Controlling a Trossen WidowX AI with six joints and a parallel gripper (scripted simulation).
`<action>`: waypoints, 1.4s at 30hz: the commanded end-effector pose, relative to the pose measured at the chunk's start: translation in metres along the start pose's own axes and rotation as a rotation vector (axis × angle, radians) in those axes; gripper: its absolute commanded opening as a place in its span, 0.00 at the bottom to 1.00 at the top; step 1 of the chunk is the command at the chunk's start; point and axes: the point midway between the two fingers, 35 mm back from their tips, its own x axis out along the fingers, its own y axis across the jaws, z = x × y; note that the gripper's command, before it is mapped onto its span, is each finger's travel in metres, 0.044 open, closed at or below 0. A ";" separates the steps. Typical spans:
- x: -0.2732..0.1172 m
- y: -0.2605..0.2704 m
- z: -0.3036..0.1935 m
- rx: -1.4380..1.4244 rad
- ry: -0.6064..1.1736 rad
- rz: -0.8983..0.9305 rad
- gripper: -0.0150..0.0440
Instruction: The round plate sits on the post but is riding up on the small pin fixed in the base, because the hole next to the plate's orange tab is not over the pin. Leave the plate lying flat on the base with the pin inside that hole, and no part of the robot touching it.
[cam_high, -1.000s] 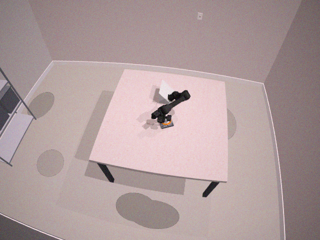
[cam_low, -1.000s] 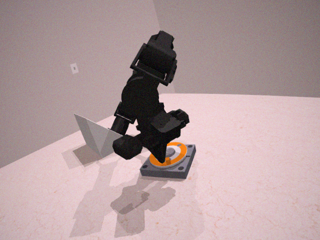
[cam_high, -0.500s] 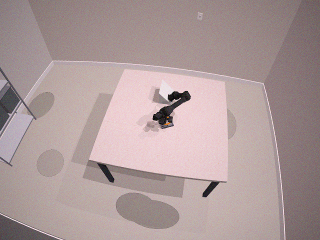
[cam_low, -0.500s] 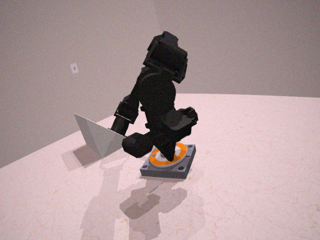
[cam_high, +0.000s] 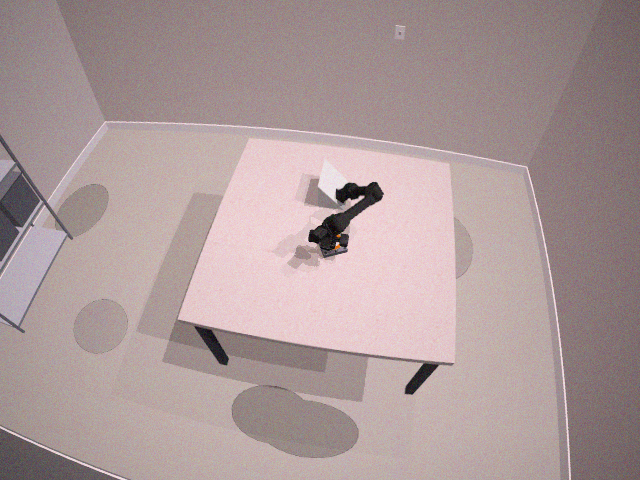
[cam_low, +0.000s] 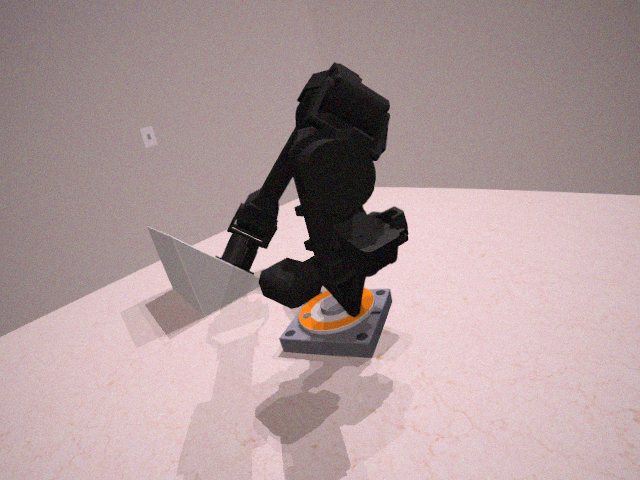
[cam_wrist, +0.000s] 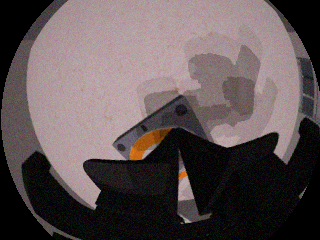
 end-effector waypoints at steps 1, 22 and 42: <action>0.000 0.007 0.001 0.000 0.000 0.004 0.25; -0.009 0.020 0.001 0.000 0.000 0.003 0.25; -0.035 0.021 0.000 0.006 -0.004 0.005 0.25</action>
